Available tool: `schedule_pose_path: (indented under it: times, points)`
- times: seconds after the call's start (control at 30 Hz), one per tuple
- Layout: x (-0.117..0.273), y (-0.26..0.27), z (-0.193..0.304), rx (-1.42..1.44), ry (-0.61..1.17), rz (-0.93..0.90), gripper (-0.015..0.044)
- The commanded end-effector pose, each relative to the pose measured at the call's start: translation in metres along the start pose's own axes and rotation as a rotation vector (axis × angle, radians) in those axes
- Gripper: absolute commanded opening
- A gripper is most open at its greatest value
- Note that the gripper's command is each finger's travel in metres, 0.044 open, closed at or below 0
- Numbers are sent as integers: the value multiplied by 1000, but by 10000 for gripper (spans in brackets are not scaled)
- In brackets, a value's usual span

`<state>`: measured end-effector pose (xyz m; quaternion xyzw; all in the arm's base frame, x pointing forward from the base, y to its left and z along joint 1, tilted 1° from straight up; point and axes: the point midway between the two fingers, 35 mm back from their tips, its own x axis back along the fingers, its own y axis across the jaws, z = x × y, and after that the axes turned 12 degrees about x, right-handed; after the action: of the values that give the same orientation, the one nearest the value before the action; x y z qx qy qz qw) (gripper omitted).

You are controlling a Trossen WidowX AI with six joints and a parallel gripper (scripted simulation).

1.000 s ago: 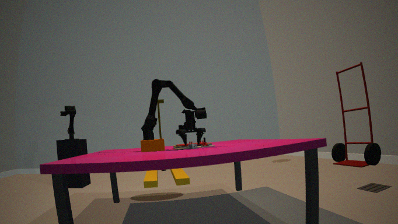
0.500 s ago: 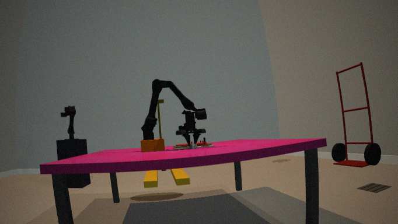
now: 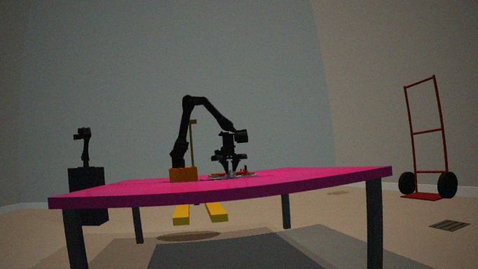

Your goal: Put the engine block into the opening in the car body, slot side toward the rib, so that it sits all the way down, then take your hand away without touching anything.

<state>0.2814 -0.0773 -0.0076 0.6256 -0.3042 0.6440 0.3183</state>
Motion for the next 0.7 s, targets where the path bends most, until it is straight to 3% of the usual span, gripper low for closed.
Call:
schedule_pose_path:
  times: [0.0,0.67]
  points:
    - [13,-3,4,-9,13,8,0]
    - [74,-5,7,14,10,8,0]
